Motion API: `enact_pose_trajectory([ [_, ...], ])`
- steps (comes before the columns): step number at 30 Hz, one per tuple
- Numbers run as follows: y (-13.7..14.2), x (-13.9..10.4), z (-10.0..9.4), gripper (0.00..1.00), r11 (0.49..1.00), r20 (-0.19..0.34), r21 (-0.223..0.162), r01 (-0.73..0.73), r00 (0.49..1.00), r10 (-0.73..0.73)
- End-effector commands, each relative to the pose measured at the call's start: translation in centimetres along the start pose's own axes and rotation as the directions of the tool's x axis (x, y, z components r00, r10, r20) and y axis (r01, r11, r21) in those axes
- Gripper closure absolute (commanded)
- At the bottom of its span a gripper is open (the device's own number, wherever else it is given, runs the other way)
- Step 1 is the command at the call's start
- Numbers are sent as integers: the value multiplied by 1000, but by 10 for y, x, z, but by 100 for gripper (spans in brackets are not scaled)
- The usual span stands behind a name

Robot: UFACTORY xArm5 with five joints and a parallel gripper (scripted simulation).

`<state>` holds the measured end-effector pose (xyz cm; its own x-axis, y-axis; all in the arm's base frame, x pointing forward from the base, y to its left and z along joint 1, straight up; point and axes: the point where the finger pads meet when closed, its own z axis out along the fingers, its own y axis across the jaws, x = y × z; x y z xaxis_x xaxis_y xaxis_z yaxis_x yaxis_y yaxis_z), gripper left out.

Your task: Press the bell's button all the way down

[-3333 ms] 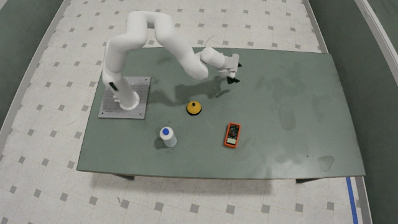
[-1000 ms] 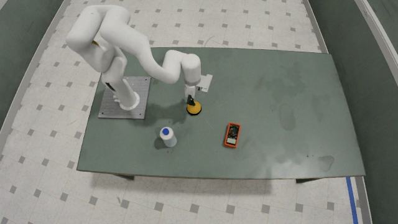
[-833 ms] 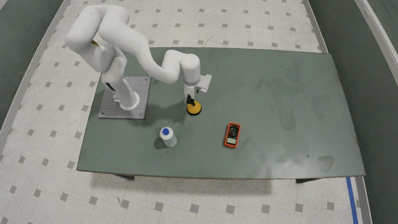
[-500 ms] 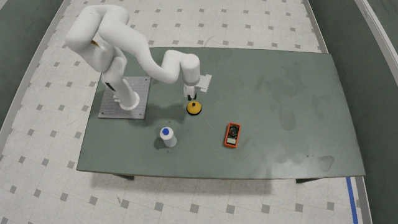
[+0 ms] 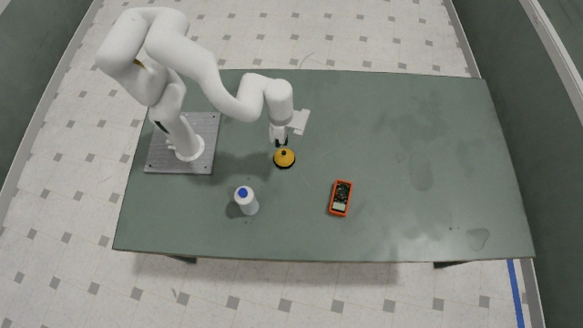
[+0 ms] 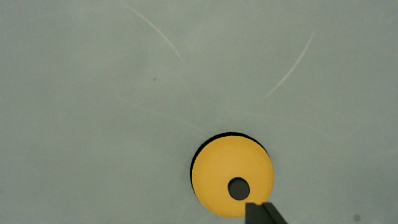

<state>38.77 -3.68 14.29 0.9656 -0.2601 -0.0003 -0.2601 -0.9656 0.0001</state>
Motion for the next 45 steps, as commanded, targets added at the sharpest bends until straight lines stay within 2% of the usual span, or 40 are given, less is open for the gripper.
enact_pose_trajectory([
  [1,0,1,-1,100,1000,-3,1,0,1000,0],
  [26,0,1,1,100,1000,-3,1,0,1000,0],
  [34,0,1,7,100,1000,-3,1,0,1000,0],
  [45,0,1,24,100,1000,-3,1,0,1000,0],
])
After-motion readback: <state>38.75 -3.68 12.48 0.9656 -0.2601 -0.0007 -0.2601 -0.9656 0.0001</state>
